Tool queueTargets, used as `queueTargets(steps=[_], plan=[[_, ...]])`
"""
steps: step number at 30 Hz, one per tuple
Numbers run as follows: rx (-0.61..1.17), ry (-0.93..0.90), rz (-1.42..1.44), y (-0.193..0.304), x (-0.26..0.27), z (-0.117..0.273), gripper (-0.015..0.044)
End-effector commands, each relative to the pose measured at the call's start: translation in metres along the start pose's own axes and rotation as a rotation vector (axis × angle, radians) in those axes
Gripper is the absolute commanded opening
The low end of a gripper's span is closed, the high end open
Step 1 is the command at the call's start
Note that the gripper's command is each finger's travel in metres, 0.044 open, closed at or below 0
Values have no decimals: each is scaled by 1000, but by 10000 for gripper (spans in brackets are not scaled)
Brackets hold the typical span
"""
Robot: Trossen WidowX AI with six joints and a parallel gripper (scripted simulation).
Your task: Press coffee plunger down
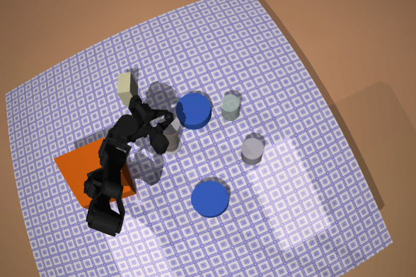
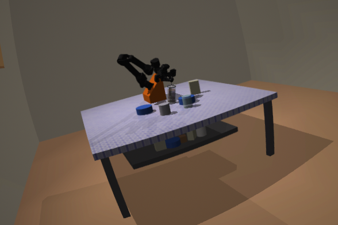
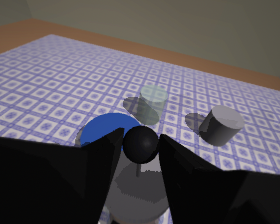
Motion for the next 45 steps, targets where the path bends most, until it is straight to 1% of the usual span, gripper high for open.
queueTargets(steps=[1, 45], plan=[[46, 10, 29, 11, 0, -4, 113], [33, 7, 23, 6, 4, -5, 113]])
Point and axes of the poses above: the point midway between the two fingers, 35 mm back from their tips, its own z axis back along the fingers, its own x axis across the jaws, y = z × x, the point moved 4 cm from there along z, back along the fingers, and after that the axes turned 4 degrees about z, right-handed, at the moved point
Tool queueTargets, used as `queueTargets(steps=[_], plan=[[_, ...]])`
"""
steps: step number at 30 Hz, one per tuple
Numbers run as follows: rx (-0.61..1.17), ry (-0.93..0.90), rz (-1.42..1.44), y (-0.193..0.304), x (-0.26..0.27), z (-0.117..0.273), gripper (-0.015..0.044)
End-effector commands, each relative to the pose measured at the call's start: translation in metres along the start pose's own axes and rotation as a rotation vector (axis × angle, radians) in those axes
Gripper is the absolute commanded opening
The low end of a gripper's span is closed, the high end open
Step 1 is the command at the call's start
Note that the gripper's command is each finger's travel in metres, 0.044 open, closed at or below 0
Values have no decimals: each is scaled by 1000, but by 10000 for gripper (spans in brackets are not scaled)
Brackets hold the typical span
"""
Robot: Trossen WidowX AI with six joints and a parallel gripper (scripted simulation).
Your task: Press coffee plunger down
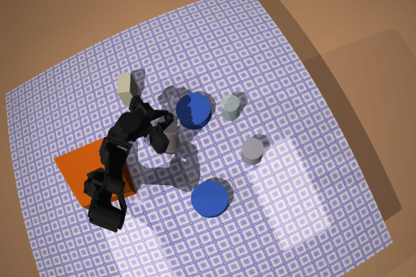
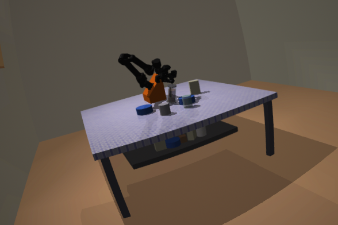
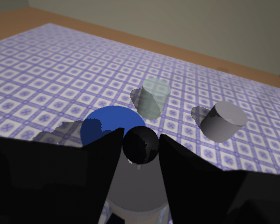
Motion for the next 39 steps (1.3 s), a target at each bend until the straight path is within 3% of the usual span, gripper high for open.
queueTargets(steps=[1, 14, 22, 31, 39], plan=[[1, -1, 1, 0, 0, 0, 113], [1, -1, 1, 0, 0, 0, 440], [0, -9, -15, -14, 1, 10, 440], [15, -9, 10, -47, -17, 74, 440], [15, -8, 11, -48, -18, 75, 440]])
Point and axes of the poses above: the point midway between the two fingers, 35 mm back from their tips, its own z axis back along the fingers, its own x axis across the jaws, y = z × x, the point moved 4 cm from there along z, back along the fingers, and after that the axes turned 4 degrees about z, right-handed, at the moved point
